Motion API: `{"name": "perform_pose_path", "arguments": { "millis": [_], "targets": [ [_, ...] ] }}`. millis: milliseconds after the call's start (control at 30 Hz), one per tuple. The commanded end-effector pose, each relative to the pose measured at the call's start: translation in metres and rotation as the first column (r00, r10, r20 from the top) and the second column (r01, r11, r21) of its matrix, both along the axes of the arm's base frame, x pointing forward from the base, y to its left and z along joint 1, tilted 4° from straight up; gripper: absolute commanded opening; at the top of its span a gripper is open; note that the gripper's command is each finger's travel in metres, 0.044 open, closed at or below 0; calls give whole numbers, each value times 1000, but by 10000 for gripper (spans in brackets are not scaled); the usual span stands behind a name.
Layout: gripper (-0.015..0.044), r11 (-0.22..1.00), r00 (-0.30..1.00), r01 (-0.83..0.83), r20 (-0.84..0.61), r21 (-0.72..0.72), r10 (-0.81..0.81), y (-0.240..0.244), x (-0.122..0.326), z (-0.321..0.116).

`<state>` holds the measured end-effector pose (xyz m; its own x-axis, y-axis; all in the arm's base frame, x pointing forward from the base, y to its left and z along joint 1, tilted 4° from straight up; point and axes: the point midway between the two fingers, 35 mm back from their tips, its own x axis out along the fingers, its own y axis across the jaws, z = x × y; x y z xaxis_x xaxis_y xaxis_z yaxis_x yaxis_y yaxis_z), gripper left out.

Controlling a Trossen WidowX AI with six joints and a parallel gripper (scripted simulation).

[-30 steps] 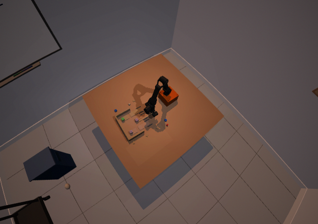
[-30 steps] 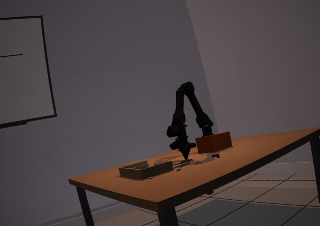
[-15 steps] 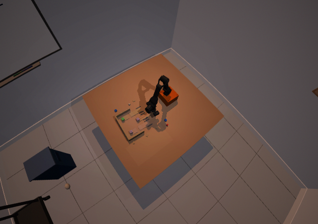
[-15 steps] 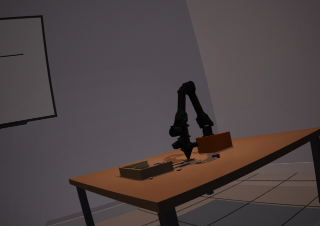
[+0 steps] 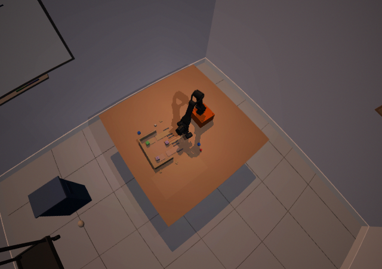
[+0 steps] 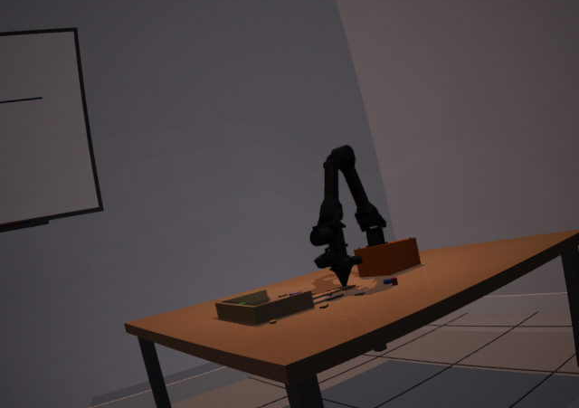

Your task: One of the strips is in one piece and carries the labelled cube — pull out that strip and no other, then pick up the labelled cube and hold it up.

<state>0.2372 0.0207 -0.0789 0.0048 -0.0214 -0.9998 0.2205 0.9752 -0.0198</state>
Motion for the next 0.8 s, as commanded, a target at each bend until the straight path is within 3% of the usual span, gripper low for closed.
{"name": "perform_pose_path", "arguments": {
  "millis": [0,767],
  "targets": [
    [0,1000,999,5,-43,6,-4,1,-18,-6],
    [0,1000,999,5,-43,6,-4,2,-21,-6]
  ]
}}
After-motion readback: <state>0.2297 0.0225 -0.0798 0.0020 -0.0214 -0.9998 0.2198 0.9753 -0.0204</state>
